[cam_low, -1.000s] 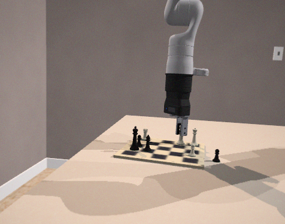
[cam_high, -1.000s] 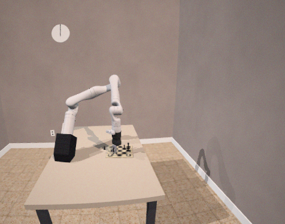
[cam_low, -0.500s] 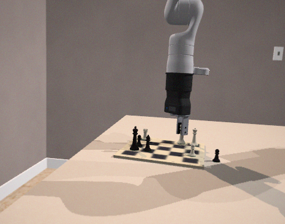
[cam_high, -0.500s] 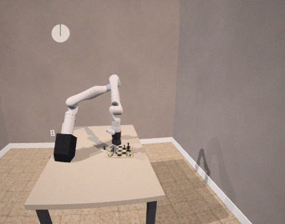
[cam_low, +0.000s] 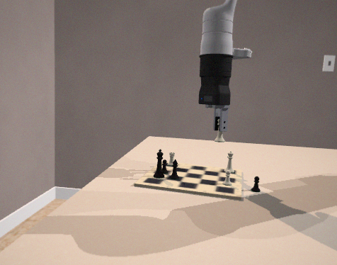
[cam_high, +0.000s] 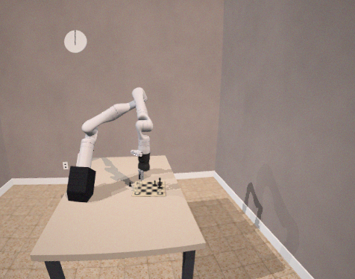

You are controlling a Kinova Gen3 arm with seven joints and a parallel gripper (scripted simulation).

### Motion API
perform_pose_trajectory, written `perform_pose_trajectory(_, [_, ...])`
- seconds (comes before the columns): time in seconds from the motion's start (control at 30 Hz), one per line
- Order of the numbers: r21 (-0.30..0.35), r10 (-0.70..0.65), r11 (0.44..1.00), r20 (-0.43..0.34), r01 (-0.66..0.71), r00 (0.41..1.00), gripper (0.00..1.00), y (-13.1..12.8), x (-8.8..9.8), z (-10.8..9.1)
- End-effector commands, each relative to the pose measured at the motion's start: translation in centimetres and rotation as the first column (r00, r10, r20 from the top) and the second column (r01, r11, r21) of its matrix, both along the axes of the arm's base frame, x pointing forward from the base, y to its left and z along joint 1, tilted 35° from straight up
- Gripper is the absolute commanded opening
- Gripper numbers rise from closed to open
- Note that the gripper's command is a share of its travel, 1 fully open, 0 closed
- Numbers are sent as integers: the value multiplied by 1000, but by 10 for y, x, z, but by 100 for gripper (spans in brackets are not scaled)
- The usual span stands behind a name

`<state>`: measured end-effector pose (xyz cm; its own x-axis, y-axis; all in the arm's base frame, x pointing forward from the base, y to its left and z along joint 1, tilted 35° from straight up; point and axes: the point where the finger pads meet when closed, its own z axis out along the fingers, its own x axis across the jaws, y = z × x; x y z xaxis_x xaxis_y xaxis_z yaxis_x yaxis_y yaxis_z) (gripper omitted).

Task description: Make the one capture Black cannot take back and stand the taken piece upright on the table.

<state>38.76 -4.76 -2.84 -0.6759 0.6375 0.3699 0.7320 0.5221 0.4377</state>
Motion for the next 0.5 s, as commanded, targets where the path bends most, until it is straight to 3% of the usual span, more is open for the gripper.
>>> perform_pose_trajectory(0.0, [-8,-8,1000,26,8,1000,0,-11,7,17])
perform_pose_trajectory(0.47, [-8,-9,1000,26,9,1000,0,-15,7,22])
